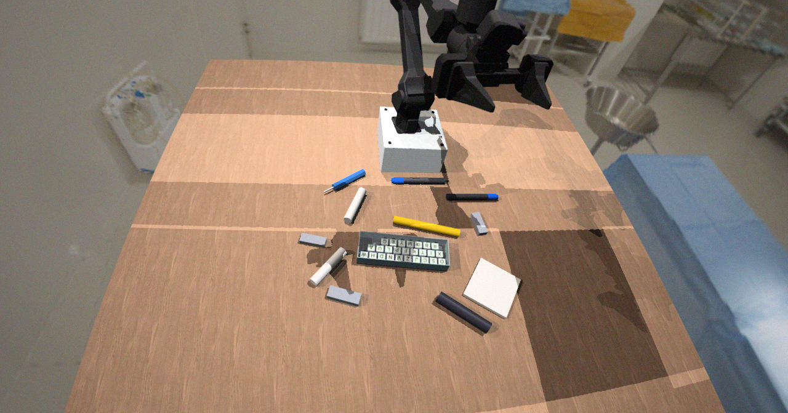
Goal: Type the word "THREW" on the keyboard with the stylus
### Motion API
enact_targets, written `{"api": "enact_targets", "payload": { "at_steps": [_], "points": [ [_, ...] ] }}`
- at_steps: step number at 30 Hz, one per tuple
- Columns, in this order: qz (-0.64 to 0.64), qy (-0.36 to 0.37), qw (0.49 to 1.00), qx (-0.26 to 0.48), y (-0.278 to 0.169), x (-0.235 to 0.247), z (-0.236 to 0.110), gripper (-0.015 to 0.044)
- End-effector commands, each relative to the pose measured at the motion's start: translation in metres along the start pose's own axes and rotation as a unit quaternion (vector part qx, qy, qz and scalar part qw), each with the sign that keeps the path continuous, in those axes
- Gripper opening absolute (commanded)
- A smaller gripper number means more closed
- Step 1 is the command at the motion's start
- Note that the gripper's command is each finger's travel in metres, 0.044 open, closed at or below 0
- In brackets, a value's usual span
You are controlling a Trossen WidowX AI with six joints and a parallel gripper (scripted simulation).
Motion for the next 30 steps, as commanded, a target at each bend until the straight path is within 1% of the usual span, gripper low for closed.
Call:
{"api": "enact_targets", "payload": {
  "at_steps": [1, 3, 9, 13, 17, 21, 25, 27, 30],
  "points": [
    [0.0, 0.0, 1.0, 0.005, -0.002, 0.0, 0.002, 0.0414],
    [0.005, -0.002, 0.999, 0.048, -0.018, -0.001, 0.014, 0.0361],
    [0.027, -0.016, 0.969, 0.245, -0.099, -0.008, 0.053, 0.0204],
    [0.045, -0.03, 0.927, 0.371, -0.157, -0.013, 0.065, 0.0099],
    [0.063, -0.047, 0.868, 0.491, -0.214, -0.019, 0.064, 0.0],
    [0.08, -0.066, 0.792, 0.602, -0.267, -0.023, 0.053, 0.0],
    [0.095, -0.085, 0.706, 0.697, -0.312, -0.027, 0.034, 0.0],
    [0.098, -0.089, 0.69, 0.712, -0.319, -0.028, 0.03, 0.0],
    [0.098, -0.089, 0.69, 0.712, -0.319, -0.028, 0.03, 0.0]
  ]
}}
Point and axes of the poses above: the point midway between the two fingers, 35 mm back from their tips, its own z axis out along the fingers, its own x axis across the jaws, y = z × x, the point moved 2 cm from there along -z, back along the fingers, and after that the axes turned 2 degrees about -z, right-handed, at the moved point
